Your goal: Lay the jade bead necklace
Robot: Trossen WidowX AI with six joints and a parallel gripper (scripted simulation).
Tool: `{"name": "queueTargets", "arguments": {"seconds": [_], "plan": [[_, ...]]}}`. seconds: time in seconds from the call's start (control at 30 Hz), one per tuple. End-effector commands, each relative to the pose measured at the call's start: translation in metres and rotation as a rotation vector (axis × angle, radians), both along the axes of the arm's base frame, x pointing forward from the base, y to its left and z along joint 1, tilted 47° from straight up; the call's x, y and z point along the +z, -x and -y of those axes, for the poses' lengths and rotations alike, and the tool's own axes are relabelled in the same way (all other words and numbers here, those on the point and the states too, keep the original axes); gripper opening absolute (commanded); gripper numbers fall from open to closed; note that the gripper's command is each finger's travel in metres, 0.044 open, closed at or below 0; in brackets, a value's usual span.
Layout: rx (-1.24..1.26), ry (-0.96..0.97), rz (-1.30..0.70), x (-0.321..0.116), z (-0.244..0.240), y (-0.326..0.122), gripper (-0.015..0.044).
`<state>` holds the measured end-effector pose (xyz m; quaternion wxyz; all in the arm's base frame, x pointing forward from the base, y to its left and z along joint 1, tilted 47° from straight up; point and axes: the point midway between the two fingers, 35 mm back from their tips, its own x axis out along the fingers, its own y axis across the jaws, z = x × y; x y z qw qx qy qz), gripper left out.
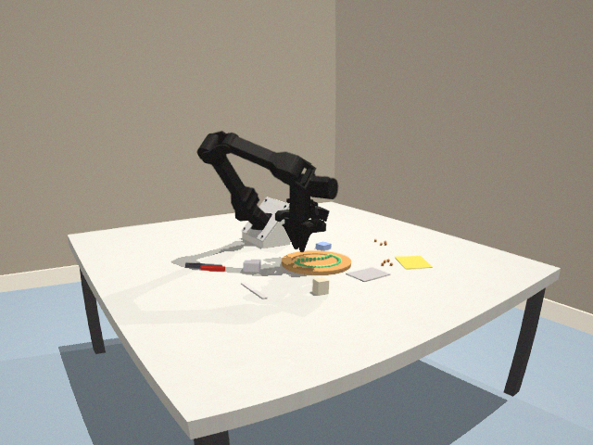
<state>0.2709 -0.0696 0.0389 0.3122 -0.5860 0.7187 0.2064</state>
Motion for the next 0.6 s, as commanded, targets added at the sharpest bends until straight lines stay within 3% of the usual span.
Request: {"name": "queueTargets", "arguments": {"seconds": [0.0, 0.57], "plan": [[0.002, 0.0, 0.004, -0.001, 0.0, -0.001, 0.012], [0.0, 0.001, -0.007, -0.019, 0.019, 0.004, 0.012]]}}
